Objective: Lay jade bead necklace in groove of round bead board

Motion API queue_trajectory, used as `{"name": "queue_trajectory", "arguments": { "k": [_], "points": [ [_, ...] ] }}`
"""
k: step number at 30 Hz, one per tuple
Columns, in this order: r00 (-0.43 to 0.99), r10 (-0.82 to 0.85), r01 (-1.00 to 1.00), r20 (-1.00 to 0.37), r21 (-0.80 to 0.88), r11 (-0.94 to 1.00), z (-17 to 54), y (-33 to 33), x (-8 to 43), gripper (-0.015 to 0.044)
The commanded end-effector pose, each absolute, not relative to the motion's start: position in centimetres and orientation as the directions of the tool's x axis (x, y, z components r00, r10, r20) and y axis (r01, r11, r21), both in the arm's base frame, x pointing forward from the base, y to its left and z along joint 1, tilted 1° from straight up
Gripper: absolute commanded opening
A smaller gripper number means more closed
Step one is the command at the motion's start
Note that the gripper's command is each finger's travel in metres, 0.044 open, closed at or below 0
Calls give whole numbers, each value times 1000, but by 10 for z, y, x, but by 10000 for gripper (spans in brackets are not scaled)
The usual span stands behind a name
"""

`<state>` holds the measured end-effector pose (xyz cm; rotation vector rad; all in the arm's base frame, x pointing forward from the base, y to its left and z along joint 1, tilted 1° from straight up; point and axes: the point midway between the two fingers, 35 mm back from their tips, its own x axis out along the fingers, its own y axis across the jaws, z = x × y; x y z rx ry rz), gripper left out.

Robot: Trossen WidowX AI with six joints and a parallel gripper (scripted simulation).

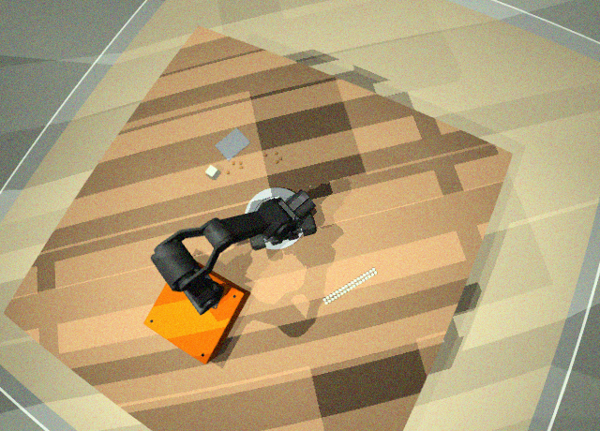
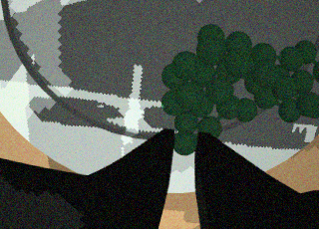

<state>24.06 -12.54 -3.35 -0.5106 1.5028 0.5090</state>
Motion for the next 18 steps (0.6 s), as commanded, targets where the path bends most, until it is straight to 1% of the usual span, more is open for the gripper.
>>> {"name": "queue_trajectory", "arguments": {
  "k": [1,18],
  "points": [
    [12,-3,-605,-1000,-10,796,-32,-118,236,0],
    [12,-3,-605,-1000,-10,796,-40,-116,235,0]
  ]
}}
